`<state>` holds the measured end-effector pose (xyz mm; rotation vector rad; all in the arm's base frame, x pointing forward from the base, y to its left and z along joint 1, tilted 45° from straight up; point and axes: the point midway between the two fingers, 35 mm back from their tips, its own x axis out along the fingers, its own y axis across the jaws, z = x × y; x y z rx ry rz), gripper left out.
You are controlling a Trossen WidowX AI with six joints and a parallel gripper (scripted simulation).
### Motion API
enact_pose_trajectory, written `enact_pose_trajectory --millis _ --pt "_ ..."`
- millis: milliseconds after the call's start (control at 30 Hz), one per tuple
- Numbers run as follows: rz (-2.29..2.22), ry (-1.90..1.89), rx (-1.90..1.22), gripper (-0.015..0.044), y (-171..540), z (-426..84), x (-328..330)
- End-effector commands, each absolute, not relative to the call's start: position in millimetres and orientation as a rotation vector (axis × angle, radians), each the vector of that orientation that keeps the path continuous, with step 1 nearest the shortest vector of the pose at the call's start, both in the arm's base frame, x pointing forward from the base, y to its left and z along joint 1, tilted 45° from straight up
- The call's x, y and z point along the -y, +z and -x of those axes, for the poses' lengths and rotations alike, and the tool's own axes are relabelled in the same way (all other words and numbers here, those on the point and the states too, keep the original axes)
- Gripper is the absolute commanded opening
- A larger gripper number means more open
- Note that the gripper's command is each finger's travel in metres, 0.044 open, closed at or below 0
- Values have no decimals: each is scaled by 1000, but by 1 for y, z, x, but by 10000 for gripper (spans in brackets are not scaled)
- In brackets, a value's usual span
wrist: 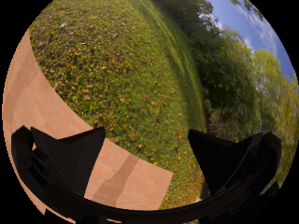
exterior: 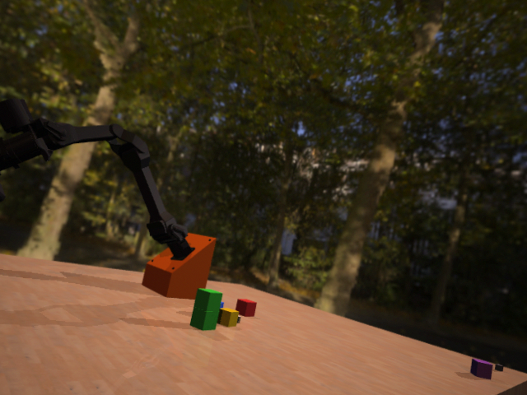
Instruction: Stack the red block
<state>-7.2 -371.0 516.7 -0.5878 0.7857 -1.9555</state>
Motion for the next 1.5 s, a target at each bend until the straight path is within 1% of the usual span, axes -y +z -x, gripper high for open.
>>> enact_pose_trajectory --millis 0,167,333,633,867,1067,1267,1467 --pt "538 -1825 -771 440 484 -37 391" --pt "491 -1670 -776 440 444 -96 403" --pt "469 -1550 -800 440 412 -143 404" --pt "399 -1291 -855 440 334 -242 380" --pt "334 -1101 -911 440 267 -312 336" --pt "280 -966 -970 440 211 -358 285" --pt "248 -850 -1044 440 156 -388 226" --pt "237 -752 -1133 440 105 -400 163"
